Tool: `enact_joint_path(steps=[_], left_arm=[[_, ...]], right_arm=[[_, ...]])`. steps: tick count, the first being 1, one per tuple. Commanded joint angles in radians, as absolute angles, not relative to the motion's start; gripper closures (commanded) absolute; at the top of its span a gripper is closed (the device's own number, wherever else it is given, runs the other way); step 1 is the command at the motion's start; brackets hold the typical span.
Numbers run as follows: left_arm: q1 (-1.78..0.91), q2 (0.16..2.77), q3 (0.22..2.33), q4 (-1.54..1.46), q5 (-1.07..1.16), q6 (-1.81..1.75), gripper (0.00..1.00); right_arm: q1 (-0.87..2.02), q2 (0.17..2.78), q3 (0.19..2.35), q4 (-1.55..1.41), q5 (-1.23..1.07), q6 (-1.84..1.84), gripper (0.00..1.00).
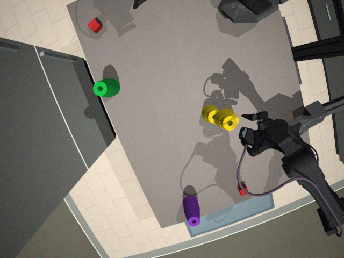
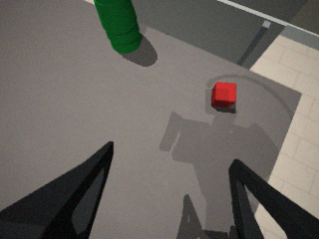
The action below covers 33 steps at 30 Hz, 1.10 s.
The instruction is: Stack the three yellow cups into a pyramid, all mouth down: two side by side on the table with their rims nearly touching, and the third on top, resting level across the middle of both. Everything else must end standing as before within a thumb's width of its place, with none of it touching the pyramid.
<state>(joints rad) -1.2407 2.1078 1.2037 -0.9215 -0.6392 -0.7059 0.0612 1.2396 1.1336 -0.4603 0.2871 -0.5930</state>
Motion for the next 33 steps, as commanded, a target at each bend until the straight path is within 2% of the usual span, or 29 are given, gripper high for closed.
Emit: enact_joint_path(steps=[1,10,21,29,33], left_arm=[[-1.26,2.076,1.19,-0.91,-0.66,-0.712,0.0],[-1.261,2.076,1.19,-0.91,-0.66,-0.712,0.0],[-1.255,2.085,1.201,-0.917,-0.651,-0.708,0.0],[-1.2,2.033,1.146,-0.816,-0.795,-0.63,0.0],[-1.079,1.935,1.046,-0.683,-0.917,-0.506,0.0]], right_arm=[[-0.062,1.184,1.207,-0.526,0.195,-0.711,0.0],[-0.409,1.145,1.322,-0.585,0.085,-0.834,0.0],[-0.438,1.156,1.341,-0.596,0.074,-0.833,0.0],[-0.438,1.156,1.341,-0.597,0.074,-0.833,0.0],[-0.438,1.156,1.341,-0.597,0.074,-0.833,0.0]])
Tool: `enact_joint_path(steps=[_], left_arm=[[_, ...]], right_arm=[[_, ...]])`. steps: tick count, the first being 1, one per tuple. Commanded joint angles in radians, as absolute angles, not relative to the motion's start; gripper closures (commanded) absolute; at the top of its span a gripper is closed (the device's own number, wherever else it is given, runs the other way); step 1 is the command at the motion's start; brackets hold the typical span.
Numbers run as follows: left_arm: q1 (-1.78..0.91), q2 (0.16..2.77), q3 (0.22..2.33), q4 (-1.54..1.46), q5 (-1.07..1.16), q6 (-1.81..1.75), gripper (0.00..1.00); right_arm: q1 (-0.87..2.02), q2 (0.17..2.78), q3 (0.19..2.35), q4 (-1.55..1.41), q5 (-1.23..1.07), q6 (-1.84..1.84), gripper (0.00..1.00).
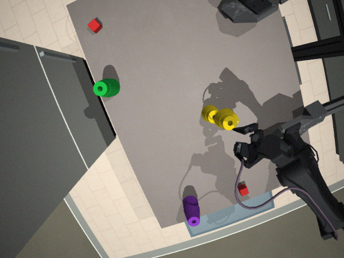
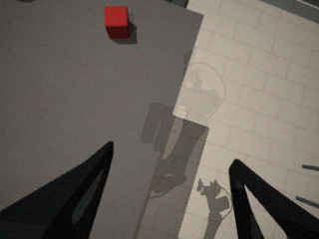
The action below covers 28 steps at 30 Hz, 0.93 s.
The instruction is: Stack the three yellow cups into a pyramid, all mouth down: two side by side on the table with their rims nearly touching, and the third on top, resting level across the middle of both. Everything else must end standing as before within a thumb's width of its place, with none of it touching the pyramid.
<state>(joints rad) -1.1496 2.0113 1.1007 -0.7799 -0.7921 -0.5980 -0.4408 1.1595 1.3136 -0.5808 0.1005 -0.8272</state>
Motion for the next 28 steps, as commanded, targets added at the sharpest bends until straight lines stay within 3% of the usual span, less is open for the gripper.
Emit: enact_joint_path(steps=[1,11,21,28], left_arm=[[-1.04,1.906,1.019,-0.647,-0.943,-0.473,0.0],[-0.693,1.711,0.854,-0.195,-0.999,-0.048,0.0],[-0.533,1.668,0.739,0.168,-0.917,0.224,0.0],[-0.503,1.67,0.697,0.256,-0.894,0.273,0.0]], right_arm=[[-0.438,1.156,1.341,-0.597,0.074,-0.833,0.0],[-0.438,1.157,1.331,-0.585,0.074,-0.833,0.0],[-0.438,1.157,1.331,-0.585,0.074,-0.833,0.0],[-0.438,1.157,1.331,-0.585,0.074,-0.833,0.0]])
